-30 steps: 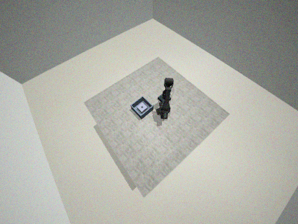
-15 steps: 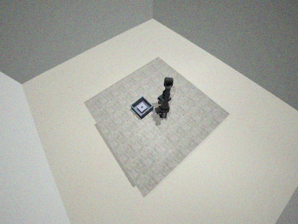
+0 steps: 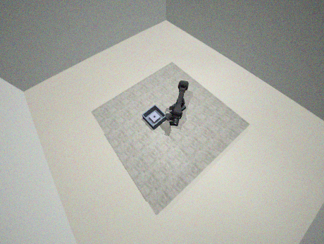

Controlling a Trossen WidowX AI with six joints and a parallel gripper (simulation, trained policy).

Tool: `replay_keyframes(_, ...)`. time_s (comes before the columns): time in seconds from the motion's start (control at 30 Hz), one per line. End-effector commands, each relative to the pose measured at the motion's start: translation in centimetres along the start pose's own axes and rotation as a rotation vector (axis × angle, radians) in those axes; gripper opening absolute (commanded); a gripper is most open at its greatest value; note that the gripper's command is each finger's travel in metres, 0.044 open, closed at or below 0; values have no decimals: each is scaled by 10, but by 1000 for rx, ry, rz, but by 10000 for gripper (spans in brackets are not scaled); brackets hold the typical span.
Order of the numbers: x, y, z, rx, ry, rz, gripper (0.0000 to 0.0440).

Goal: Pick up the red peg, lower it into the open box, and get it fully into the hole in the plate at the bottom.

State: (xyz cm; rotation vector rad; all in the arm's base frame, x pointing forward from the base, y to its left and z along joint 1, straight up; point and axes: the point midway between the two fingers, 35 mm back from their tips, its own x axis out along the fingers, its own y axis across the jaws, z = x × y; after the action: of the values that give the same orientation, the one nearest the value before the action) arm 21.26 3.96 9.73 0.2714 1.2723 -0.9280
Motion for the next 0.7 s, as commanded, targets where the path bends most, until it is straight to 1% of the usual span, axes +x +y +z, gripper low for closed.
replay_keyframes(0.0,-7,-8,17,49,-22,0,0)
replay_keyframes(0.33,-5,-18,60,190,-41,11,0)
replay_keyframes(0.67,15,-26,98,281,-38,20,0)
